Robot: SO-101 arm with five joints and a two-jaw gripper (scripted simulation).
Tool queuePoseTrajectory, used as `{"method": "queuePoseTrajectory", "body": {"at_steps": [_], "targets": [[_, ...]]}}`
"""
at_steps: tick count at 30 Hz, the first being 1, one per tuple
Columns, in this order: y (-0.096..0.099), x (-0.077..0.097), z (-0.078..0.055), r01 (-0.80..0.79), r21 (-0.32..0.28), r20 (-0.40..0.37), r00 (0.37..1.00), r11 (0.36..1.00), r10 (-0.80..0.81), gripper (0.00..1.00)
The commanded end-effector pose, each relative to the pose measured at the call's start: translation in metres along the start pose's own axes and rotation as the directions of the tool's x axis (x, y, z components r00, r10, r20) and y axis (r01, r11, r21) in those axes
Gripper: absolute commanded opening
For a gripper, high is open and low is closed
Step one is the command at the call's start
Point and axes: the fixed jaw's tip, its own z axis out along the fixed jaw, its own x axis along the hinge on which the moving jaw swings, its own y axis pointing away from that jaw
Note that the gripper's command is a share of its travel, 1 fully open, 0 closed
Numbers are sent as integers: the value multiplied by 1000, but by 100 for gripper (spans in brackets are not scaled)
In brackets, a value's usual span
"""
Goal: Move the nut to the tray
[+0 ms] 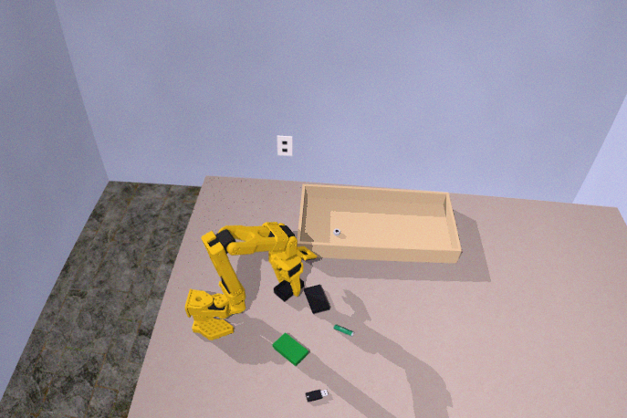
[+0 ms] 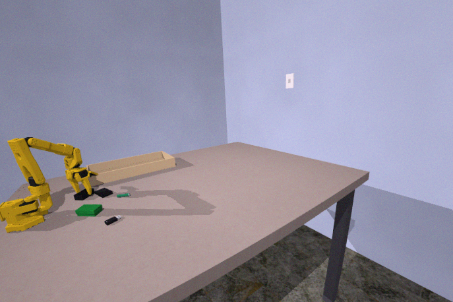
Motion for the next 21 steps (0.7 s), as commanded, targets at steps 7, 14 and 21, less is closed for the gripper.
{"method": "queuePoseTrajectory", "body": {"at_steps": [7, 14, 21], "targets": [[-3, -7, -22, 1, 8, 45, 999, 1000, -1, 29], [-3, -6, -38, 1, 8, 45, 999, 1000, -1, 29], [-3, -5, -46, 1, 8, 45, 999, 1000, -1, 29]]}}
